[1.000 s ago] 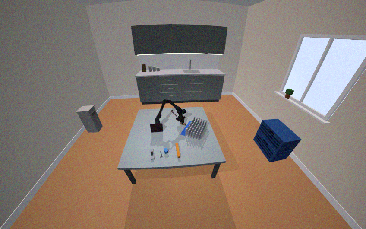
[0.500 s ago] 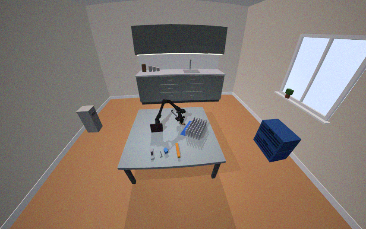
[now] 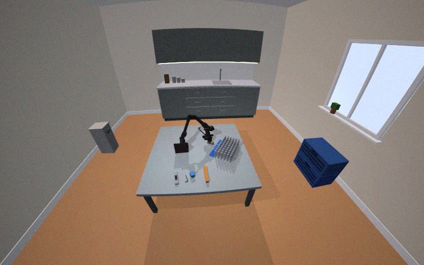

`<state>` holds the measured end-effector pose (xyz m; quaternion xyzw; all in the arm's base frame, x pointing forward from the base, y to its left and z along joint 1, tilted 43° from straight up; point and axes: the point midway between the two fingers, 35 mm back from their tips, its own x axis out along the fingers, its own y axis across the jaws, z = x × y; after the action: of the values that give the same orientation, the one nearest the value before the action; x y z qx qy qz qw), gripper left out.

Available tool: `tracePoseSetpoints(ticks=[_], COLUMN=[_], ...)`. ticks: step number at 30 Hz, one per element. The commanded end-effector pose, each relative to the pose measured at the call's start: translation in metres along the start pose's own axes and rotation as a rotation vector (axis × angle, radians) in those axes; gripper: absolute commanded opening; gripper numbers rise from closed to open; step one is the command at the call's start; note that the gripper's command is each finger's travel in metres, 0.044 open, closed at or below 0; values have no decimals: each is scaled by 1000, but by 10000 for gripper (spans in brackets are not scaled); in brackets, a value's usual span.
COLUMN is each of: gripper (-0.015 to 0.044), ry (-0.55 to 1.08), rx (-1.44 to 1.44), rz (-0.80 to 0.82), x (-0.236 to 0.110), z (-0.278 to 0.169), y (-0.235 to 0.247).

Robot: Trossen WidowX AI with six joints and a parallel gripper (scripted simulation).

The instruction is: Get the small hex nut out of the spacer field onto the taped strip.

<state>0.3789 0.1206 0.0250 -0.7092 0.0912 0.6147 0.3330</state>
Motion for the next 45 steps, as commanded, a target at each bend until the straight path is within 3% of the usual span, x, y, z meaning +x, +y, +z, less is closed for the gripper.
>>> tracePoseSetpoints(ticks=[1, 45], gripper=[0, 0], ry=[3, -1], rx=[1, 3], rz=[-2, -2], x=[-3, -16], z=[4, 35], y=[-1, 0])
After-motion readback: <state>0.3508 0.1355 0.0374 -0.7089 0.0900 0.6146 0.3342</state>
